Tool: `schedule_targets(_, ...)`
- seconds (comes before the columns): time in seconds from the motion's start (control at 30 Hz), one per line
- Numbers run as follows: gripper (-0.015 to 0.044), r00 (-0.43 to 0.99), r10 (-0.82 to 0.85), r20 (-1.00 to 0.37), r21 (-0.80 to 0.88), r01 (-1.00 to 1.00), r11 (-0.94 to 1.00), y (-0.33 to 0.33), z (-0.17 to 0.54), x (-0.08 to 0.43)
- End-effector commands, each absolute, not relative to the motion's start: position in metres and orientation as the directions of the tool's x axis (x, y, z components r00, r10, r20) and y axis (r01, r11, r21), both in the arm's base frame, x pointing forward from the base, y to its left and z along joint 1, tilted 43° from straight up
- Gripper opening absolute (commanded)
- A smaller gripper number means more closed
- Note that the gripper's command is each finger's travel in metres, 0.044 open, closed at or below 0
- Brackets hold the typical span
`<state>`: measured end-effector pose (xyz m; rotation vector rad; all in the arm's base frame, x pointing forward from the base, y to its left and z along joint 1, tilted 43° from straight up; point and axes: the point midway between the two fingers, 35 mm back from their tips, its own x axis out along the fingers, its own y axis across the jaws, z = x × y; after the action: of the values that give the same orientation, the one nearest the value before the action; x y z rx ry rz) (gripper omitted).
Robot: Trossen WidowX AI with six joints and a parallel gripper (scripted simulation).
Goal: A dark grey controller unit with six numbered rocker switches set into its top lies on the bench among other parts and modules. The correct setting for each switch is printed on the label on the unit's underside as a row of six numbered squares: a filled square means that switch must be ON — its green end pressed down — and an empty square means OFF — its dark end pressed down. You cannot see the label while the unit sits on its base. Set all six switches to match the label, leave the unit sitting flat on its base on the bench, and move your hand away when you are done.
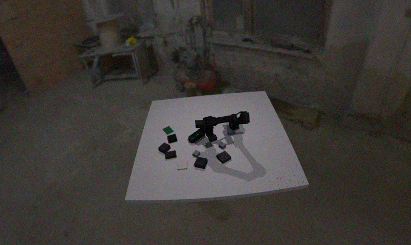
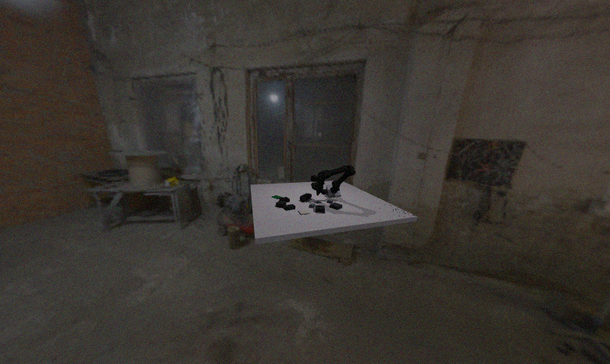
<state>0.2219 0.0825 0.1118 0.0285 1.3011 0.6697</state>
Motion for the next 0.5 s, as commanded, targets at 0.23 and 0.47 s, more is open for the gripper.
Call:
schedule_targets(0.23,0.0000,-0.040,0.577,-0.816,0.497,-0.557,0.665,0.077,0.125,0.293)
schedule_targets(0.47,0.0000,-0.119,0.671,-0.732,0.586,-0.613,0.530,0.063,0.111,0.348)
